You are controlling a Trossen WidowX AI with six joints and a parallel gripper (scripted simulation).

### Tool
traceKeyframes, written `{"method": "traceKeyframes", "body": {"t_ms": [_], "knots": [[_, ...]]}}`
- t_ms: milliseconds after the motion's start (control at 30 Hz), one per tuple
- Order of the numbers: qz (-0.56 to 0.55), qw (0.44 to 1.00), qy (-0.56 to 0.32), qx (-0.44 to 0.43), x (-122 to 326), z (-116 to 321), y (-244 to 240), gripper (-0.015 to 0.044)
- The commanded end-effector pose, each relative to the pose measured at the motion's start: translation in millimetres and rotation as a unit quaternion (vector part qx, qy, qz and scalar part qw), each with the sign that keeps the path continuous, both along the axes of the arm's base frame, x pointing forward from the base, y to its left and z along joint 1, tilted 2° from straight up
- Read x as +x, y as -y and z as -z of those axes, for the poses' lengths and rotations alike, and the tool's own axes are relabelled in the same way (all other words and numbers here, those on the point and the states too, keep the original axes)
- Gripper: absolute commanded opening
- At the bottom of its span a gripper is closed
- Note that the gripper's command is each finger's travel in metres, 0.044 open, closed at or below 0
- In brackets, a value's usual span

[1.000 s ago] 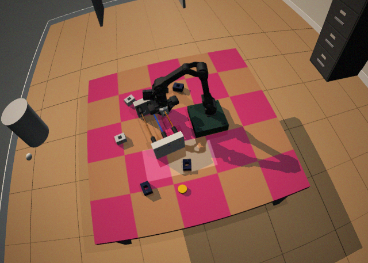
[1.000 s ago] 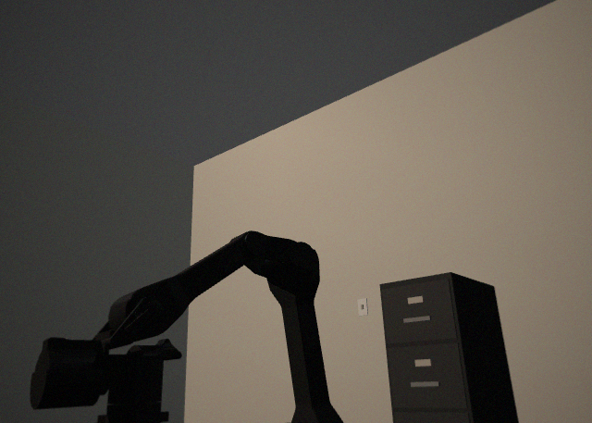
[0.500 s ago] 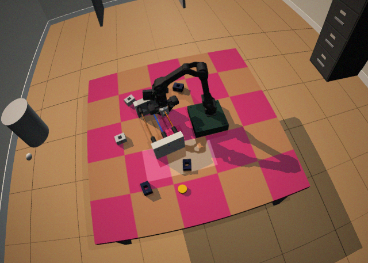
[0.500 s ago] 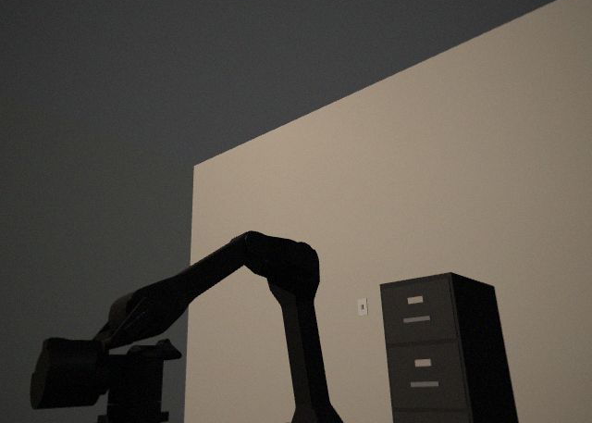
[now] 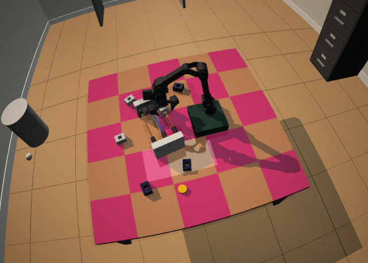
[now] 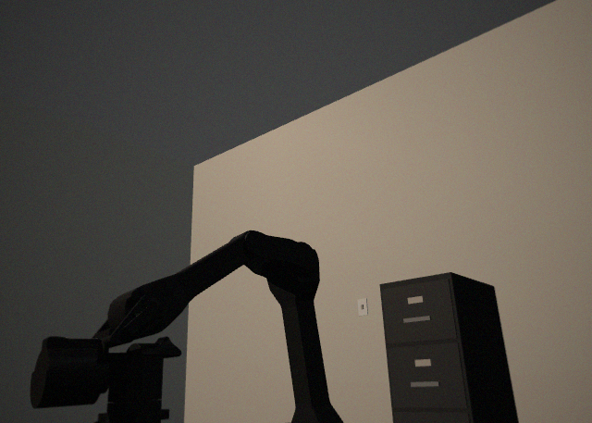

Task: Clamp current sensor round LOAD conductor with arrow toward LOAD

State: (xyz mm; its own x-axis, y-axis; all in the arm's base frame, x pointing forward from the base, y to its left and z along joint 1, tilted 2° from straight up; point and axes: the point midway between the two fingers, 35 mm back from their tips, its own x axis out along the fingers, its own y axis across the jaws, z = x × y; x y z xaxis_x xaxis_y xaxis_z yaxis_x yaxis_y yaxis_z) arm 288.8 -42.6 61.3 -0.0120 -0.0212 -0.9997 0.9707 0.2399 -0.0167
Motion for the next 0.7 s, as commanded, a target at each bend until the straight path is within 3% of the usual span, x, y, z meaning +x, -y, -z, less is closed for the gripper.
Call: {"method": "traceKeyframes", "body": {"t_ms": [0,167,667], "knots": [[0.000,1.000,0.005,-0.001,6,-32,1,0.0440],[0.001,1.000,0.005,-0.002,2,-94,0,0.0440],[0.001,1.000,0.005,-0.002,1,-96,0,0.0440]]}}
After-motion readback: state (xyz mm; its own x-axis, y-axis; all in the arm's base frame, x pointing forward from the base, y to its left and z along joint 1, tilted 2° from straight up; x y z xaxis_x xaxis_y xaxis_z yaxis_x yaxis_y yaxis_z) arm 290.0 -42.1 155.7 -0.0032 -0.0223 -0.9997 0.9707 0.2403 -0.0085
